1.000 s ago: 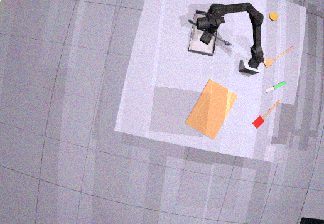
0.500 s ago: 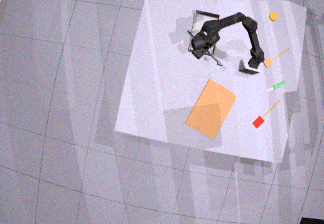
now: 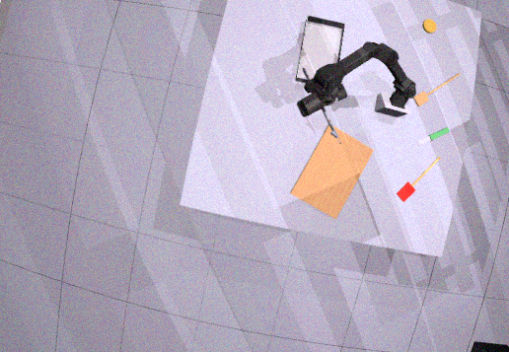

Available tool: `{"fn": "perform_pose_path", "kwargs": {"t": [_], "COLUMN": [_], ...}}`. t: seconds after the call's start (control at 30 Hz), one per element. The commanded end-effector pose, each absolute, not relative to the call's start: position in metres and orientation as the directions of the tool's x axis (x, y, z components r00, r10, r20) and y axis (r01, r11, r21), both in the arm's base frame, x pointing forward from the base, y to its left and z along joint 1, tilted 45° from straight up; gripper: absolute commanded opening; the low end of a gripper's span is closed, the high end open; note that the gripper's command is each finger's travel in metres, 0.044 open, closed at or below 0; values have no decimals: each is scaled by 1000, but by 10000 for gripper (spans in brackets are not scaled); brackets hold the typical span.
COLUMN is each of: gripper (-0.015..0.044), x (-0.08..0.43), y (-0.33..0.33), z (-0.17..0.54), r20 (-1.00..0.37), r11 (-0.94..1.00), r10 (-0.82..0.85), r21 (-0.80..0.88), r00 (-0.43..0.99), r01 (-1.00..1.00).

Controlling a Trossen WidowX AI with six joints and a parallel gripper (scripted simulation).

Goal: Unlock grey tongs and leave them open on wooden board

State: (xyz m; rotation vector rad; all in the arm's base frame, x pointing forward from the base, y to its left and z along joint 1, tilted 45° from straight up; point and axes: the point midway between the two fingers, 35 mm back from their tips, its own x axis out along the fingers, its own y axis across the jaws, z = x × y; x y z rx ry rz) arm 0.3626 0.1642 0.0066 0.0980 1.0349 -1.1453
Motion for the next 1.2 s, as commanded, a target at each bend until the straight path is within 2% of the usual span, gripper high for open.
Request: {"fn": "perform_pose_path", "kwargs": {"t": [0.0,0.5,1.17], "gripper": [-150,-150,-150], "x": [352,339,237], "y": [190,208,299], "z": [-17,-33,-111], "r20": [-717,-723,-784], "r11": [407,365,85], "r10": [-696,-690,-617], "r21": [-352,-296,26], "r00": [37,42,73], "r01": [843,883,996]}}
